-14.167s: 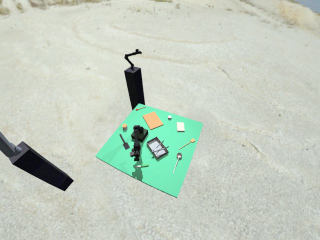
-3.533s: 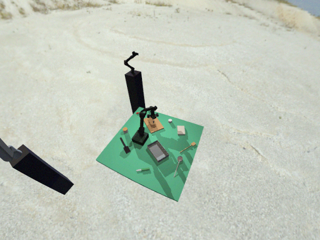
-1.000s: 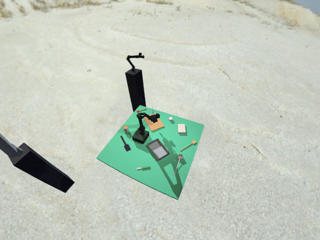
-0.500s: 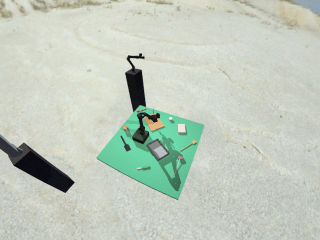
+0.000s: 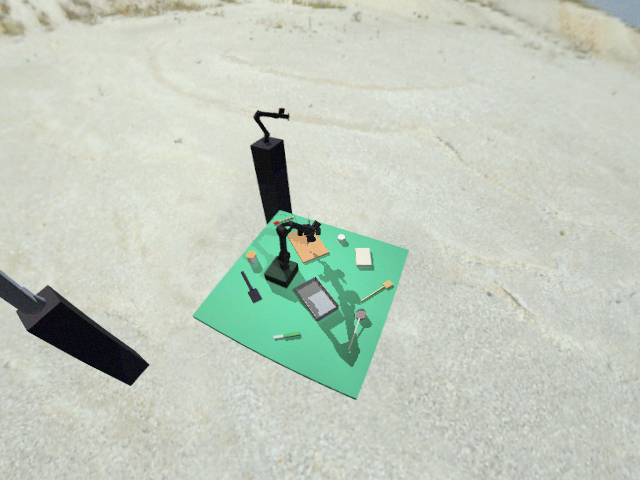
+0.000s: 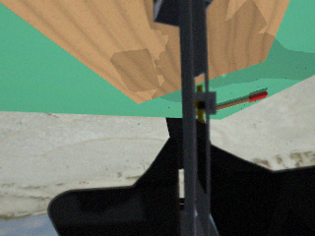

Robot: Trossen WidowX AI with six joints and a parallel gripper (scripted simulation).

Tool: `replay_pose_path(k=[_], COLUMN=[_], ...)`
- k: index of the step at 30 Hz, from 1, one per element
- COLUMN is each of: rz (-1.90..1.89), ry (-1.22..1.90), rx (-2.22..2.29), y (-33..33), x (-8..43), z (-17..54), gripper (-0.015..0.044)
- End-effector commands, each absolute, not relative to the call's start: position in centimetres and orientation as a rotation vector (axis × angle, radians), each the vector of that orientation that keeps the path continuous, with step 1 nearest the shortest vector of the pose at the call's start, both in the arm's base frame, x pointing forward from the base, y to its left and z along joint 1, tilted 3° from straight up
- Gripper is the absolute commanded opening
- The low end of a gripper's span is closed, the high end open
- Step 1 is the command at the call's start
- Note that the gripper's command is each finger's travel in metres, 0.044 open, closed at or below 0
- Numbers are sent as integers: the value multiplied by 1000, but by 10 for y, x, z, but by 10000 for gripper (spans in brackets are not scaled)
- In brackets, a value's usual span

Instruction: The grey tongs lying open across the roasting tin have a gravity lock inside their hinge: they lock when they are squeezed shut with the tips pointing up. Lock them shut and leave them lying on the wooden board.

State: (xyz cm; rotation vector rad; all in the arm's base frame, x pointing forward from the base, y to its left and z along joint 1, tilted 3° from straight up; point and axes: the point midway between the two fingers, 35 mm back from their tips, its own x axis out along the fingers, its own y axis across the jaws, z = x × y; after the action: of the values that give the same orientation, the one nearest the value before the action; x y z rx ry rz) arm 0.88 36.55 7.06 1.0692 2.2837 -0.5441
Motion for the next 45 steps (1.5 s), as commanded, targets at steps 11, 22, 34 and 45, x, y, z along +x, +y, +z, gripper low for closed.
replay_pose_path(k=[11, 22, 34, 45], rz=[-644, -688, -685, -673], ry=[2026, 1815, 1583, 1497], rx=[949, 835, 697, 644], y=[376, 372, 363, 358], x=[1, -5, -8, -9], z=[63, 61, 69, 75], gripper=[-150, -150, -150, -150])
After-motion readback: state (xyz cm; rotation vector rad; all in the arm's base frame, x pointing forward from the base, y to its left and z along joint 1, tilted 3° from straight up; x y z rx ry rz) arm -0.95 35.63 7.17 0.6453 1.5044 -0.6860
